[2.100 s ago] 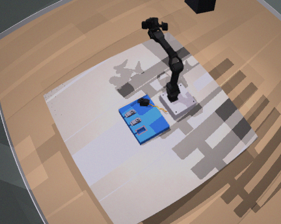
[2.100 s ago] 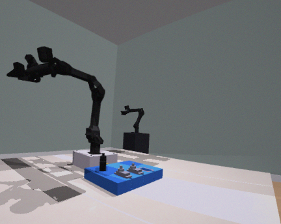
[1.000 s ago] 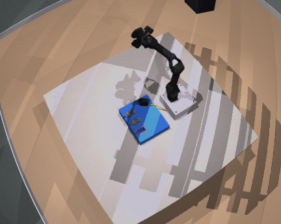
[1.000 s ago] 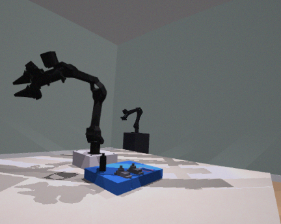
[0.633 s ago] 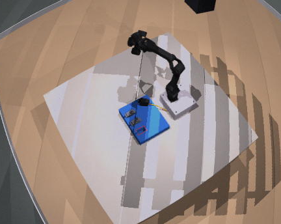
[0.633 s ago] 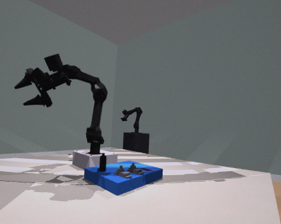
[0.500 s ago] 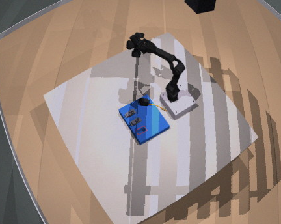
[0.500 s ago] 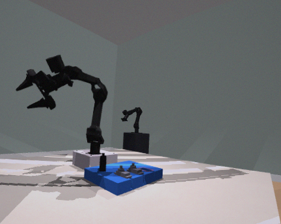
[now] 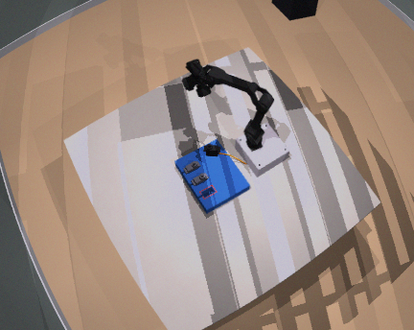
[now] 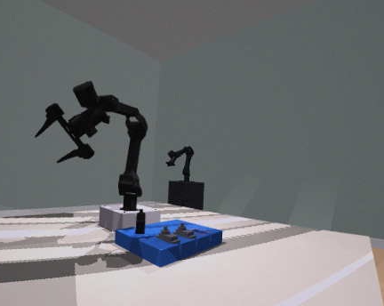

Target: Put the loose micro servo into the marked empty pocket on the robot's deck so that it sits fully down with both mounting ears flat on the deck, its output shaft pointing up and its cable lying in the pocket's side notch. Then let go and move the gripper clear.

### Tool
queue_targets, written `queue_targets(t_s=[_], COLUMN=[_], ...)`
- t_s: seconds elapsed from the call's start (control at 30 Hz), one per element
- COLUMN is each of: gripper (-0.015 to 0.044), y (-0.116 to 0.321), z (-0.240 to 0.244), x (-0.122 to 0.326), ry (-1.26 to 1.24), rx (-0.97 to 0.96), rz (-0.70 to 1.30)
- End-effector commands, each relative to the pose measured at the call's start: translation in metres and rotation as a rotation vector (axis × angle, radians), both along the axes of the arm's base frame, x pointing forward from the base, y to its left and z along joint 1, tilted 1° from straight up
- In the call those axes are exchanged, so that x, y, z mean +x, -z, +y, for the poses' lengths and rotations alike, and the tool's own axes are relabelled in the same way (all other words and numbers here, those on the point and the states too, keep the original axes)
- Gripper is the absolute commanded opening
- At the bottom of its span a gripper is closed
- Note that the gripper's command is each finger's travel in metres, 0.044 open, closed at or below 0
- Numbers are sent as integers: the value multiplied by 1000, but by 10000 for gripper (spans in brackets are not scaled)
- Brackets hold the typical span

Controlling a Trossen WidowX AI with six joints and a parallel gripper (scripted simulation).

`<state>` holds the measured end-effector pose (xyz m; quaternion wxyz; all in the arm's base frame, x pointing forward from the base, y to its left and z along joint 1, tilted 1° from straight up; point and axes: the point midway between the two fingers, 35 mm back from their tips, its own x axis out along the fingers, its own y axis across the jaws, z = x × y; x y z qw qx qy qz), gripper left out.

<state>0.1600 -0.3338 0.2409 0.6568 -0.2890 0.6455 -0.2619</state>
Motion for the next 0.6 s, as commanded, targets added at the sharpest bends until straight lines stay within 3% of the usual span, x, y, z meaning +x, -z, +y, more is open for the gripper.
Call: queue_targets(t_s=[0.0, 0.57], gripper=[440, 440], y=[11, 51], z=[12, 70], x=[9, 42], ry=[-103, -602], rx=[35, 157], rz=[65, 354])
